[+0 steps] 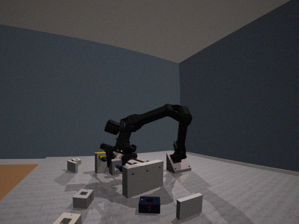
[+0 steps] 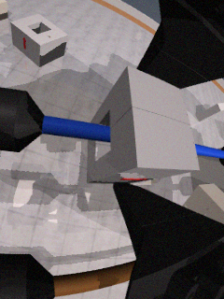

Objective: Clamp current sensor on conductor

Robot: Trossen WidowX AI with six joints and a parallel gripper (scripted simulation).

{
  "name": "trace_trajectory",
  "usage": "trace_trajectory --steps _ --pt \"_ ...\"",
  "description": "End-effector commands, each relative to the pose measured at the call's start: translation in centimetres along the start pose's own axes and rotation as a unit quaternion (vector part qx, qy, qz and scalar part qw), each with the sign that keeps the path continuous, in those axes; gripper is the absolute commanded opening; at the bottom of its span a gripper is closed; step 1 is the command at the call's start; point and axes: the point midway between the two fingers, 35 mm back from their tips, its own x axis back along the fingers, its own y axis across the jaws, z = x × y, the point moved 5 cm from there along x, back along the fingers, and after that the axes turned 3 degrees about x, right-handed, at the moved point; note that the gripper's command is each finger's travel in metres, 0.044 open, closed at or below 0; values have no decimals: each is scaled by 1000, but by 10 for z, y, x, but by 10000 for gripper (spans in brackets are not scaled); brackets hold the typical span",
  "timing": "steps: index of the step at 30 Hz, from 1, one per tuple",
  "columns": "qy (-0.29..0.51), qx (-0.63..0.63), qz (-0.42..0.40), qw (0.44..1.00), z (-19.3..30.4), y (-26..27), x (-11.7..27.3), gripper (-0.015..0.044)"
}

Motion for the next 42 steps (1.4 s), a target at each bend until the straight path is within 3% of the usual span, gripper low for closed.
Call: trace_trajectory --steps 1,8,42 --pt "0 0 0 1000 0 0 0 79" --pt "0 0 0 1000 0 0 0 263" --pt "0 0 0 1000 0 0 0 256"
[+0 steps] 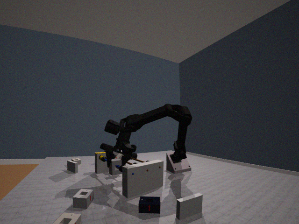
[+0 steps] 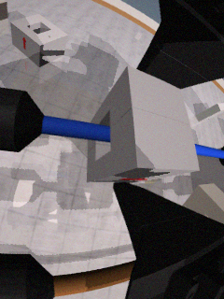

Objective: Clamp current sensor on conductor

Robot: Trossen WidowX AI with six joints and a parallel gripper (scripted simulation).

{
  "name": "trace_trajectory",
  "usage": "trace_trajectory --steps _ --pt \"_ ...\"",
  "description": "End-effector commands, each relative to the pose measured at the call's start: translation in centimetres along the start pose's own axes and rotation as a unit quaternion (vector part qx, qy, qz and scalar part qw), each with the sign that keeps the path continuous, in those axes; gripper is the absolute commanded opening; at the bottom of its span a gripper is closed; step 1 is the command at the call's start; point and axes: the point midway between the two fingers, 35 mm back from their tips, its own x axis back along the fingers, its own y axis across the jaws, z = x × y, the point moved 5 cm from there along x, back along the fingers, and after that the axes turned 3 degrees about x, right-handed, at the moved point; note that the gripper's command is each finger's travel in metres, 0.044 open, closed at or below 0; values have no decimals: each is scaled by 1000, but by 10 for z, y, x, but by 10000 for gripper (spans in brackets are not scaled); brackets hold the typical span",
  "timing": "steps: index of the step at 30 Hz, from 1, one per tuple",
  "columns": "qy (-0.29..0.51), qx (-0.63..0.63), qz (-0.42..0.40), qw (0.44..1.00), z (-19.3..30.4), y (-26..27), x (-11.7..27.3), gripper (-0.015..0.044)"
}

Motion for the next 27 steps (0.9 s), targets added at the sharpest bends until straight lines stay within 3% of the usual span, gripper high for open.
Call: trace_trajectory --steps 1,22,27 --pt "0 0 0 1000 0 0 0 249" --pt "0 0 0 1000 0 0 0 109" --pt "-1 0 -17 1000 0 -3 3 0"
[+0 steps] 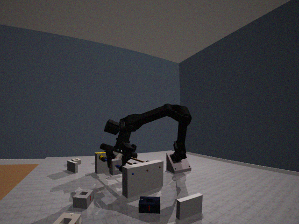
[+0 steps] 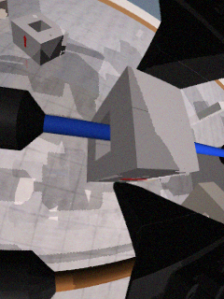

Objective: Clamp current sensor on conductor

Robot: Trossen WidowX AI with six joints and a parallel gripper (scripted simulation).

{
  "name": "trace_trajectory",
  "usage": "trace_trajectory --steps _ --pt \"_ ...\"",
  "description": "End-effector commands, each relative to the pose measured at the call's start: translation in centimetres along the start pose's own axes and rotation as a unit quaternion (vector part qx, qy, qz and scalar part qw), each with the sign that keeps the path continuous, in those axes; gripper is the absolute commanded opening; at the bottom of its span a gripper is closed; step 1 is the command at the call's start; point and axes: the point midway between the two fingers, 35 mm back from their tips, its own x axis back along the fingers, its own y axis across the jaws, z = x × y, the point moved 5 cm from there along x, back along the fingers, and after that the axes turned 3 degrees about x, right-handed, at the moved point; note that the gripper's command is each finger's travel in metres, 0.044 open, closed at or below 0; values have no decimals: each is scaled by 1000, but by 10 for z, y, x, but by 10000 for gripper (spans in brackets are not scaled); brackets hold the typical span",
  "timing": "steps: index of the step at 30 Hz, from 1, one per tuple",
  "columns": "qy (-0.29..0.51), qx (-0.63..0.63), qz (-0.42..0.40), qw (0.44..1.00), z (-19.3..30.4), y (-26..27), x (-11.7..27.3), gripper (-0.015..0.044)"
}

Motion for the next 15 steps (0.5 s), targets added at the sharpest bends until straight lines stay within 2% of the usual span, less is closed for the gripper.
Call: trace_trajectory --steps 1,15 --pt "1 2 -15 1000 1 -3 3 0" --pt "0 0 -5 1000 0 -1 0 0"
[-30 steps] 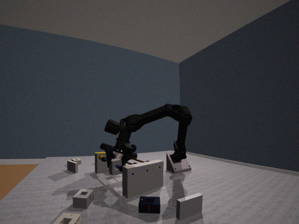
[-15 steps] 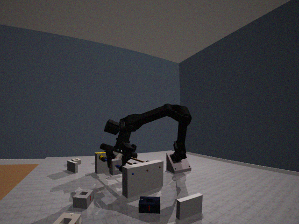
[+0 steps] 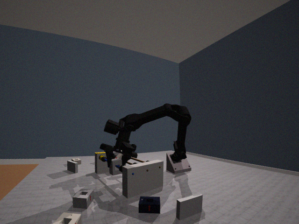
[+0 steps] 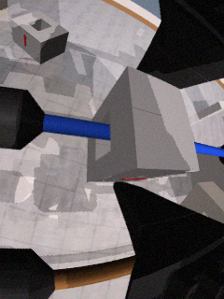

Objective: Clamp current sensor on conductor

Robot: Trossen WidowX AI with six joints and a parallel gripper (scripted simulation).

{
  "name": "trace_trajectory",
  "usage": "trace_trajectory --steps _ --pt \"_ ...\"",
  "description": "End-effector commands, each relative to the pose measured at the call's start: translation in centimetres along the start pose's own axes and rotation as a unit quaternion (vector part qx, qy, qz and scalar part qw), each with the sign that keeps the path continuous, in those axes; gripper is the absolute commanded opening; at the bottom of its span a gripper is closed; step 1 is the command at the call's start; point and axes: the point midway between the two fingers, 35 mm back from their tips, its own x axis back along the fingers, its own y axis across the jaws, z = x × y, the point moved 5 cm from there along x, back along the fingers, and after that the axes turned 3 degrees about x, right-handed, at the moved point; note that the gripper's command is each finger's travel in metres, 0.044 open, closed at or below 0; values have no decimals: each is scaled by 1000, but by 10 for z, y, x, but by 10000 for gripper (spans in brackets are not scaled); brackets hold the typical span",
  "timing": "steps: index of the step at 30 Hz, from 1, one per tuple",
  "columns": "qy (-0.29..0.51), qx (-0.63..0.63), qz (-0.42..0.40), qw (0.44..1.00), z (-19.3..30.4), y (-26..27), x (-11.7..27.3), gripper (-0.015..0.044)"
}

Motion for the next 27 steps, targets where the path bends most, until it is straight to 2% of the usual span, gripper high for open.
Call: trace_trajectory --steps 1,13,23,27 --pt "0 0 0 1000 0 -1 0 0" --pt "0 0 0 1000 0 1 -5 0" --pt "0 1 1 1000 0 -1 -1 263" --pt "0 1 1 1000 0 -1 -1 263"
